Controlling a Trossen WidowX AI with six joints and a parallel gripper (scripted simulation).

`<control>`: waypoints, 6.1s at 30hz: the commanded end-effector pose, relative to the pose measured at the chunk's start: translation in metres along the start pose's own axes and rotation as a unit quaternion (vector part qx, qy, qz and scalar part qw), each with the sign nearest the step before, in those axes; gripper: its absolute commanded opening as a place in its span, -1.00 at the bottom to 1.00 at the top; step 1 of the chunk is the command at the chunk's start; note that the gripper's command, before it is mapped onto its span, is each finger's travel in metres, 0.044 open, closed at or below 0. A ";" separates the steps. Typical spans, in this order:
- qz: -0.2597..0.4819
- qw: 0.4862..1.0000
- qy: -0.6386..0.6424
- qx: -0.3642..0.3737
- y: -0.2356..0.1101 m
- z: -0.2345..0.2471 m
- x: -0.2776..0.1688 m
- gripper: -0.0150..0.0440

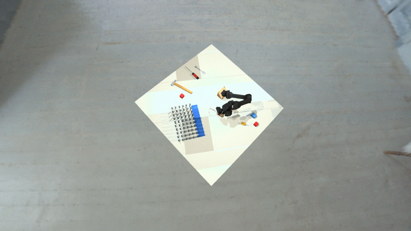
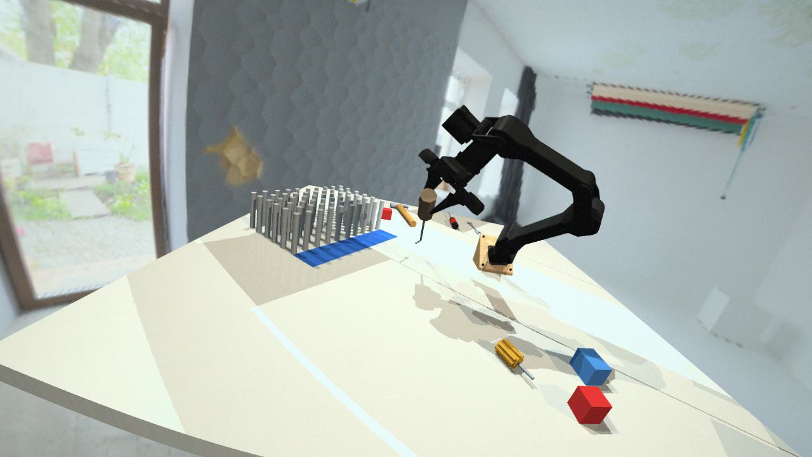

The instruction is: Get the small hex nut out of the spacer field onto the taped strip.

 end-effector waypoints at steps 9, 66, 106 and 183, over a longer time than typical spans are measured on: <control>0.033 0.981 -0.189 -0.021 0.003 -0.010 -0.008 -0.49; 0.166 0.628 -0.759 0.044 0.040 -0.034 -0.046 -0.49; 0.159 0.631 -0.758 0.036 0.145 0.016 -0.091 -0.49; 0.159 0.630 -0.759 0.035 0.167 -0.018 -0.081 -0.49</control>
Point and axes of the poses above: the point midway between the two fingers, 35 mm back from their tips, its own y axis out along the fingers, its own z axis across the jaws, x = y × z, the point moved 10 cm from there along -y, back along the fingers, and after that the axes turned 15 degrees about y, right-handed, at the moved point
